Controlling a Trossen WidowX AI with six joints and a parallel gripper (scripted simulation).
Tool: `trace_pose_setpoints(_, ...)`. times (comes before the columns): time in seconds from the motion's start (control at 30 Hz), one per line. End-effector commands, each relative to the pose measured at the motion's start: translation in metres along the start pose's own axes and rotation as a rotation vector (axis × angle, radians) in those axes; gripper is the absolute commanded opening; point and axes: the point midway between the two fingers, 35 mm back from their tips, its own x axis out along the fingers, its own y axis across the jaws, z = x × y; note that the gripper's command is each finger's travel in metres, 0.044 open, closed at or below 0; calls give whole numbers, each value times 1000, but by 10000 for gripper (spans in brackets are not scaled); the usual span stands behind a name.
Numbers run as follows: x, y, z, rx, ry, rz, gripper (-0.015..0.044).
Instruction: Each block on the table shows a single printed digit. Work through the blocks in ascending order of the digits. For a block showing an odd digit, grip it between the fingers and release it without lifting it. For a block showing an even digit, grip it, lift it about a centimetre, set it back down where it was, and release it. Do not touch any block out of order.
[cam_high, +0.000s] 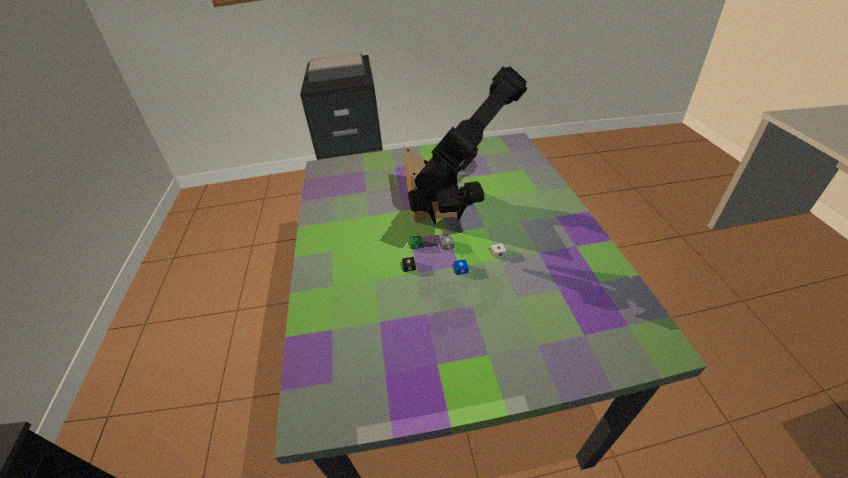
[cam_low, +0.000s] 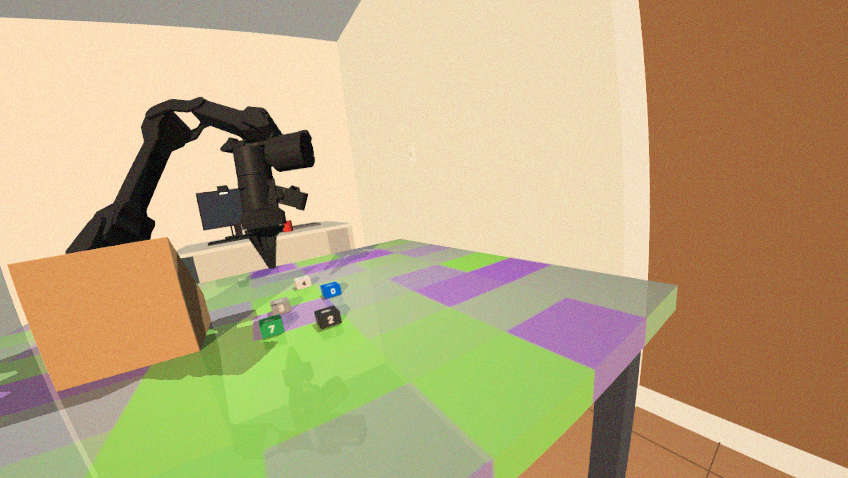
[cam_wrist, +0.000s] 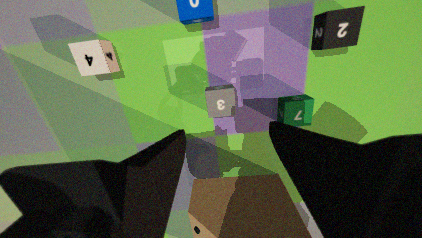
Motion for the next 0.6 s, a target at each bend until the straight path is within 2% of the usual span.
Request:
trace_pose_setpoints(0.0,-37,2,-1,-13,-10,-10,164)
trace_pose_setpoints(0.07,-37,2,-1,-13,-10,-10,120)
trace_pose_setpoints(0.47,-37,5,1,-13,-10,-12,120)
trace_pose_setpoints(0.57,-39,39,23,-11,-12,-22,120)
